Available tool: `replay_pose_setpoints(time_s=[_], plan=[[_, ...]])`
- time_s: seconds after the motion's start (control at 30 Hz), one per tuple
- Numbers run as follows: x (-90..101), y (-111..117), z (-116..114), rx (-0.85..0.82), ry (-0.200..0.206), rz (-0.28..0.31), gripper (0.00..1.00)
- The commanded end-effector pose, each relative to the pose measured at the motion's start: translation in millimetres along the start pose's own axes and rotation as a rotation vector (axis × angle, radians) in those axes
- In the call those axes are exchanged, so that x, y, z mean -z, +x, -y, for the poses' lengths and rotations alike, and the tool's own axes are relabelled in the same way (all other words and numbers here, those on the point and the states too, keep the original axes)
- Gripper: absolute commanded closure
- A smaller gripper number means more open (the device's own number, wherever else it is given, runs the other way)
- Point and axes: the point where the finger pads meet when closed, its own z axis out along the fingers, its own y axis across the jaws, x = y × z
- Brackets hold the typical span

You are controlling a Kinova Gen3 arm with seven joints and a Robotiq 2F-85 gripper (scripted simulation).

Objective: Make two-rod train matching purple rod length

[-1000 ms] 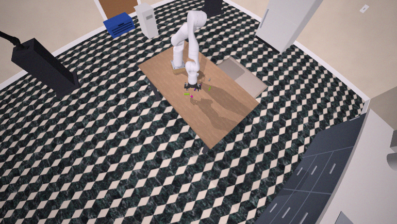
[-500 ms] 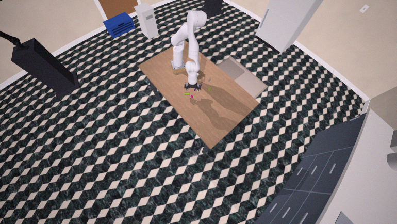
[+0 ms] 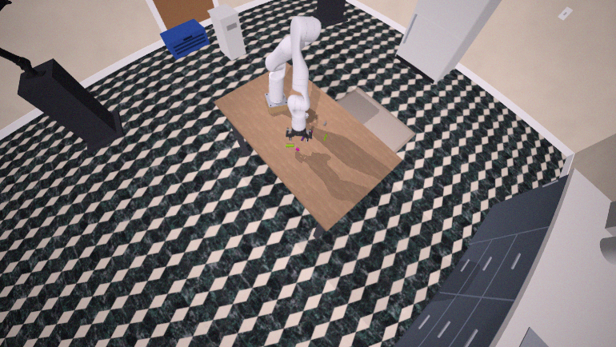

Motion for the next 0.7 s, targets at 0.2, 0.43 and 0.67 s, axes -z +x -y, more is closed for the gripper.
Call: replay_pose_setpoints(time_s=[0.2,0.43,0.67], plan=[[-0.8,4,2,-0.008,0.004,-0.009,0.00],[-1.1,7,-1,-0.035,0.005,-0.011,0.00],[-1.7,21,-17,-0.188,0.009,-0.013,0.00]])
